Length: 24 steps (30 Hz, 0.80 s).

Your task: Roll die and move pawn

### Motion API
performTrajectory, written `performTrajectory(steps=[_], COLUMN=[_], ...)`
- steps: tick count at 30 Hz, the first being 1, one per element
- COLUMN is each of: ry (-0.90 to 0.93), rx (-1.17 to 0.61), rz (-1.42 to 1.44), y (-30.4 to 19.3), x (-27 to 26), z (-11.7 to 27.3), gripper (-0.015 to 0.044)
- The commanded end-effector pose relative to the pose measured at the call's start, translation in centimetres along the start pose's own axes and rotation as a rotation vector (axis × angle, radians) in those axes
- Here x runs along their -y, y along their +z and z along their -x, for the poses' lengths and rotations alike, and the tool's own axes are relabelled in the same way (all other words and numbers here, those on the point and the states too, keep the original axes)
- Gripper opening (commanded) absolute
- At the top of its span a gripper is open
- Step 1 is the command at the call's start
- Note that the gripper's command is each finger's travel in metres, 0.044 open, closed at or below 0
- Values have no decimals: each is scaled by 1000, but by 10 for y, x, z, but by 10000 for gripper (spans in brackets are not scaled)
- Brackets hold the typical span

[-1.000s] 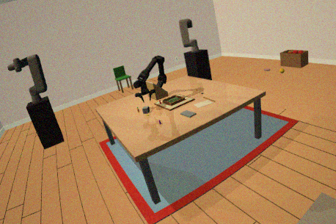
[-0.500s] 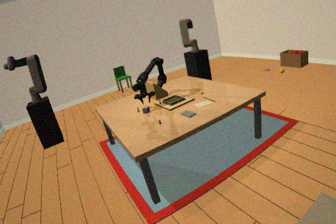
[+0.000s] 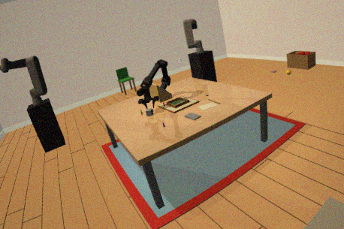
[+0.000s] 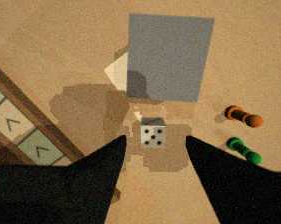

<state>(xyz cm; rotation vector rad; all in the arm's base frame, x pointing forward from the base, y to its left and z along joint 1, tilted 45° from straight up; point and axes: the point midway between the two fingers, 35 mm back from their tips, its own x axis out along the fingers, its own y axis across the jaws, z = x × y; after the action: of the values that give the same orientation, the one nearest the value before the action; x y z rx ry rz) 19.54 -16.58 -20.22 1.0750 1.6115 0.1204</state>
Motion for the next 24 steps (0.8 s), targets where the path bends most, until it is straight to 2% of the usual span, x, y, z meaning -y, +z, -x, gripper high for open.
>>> performTrajectory(steps=[1,13,19,24], ry=[7,7,7,7], rx=[-2,-2,-2,-2], rz=[-5,-5,-5,-5], y=[-1,-2,-2,-2], x=[-1,-2,-2,-2], z=[-9,-26,-26,-26], gripper=[275,275,118,84])
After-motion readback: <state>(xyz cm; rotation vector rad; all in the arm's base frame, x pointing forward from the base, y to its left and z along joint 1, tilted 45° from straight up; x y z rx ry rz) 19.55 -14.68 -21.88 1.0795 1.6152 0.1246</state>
